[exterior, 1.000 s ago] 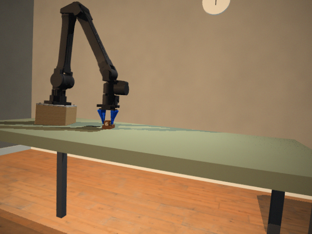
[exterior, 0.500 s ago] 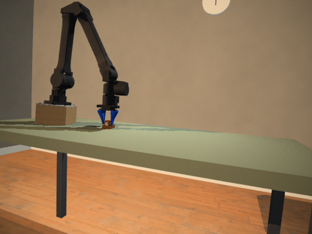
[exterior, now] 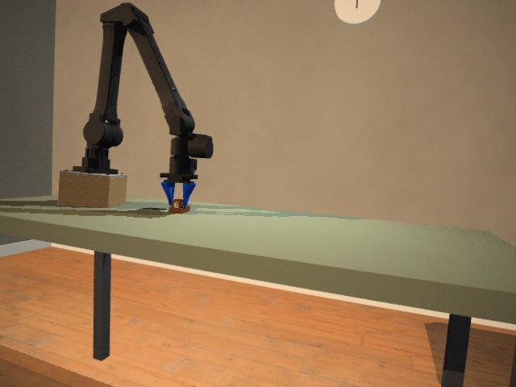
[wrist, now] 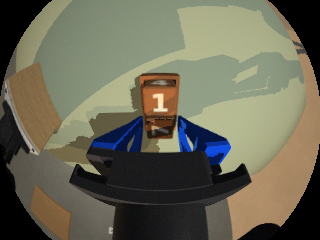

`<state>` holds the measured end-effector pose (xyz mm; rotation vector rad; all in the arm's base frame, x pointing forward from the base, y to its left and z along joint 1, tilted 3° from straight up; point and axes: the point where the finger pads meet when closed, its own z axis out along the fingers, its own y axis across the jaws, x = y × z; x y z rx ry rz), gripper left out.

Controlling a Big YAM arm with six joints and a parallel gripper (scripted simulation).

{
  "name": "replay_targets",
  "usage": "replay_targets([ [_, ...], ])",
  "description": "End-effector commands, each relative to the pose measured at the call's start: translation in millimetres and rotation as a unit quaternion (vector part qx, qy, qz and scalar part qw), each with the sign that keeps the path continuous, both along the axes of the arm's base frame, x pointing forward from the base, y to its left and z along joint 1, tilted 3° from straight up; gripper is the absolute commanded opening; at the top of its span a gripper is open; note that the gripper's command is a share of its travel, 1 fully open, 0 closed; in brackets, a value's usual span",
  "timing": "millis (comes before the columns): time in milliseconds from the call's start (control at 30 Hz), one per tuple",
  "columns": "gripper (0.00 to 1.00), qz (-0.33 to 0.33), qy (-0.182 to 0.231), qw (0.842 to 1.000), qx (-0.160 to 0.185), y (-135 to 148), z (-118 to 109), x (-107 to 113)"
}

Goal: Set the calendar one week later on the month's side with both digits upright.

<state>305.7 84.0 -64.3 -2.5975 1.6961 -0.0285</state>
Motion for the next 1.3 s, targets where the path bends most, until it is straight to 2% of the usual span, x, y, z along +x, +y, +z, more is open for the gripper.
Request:
replay_targets([
  [0, 0.46, 0.004, -0.012, 1.000, 0.006, 4.7, 5.1, 8.2],
  [267, 0.46, 0.004, -0.012, 1.000, 0.006, 4.7, 5.1, 8.2],
  [300, 0.27, 0.004, -0.012, 1.000, 0.006, 4.7, 5.1, 8.2],
  [1267, 0.27, 0.004, -0.012, 1.000, 0.006, 4.7, 5.1, 8.2],
])
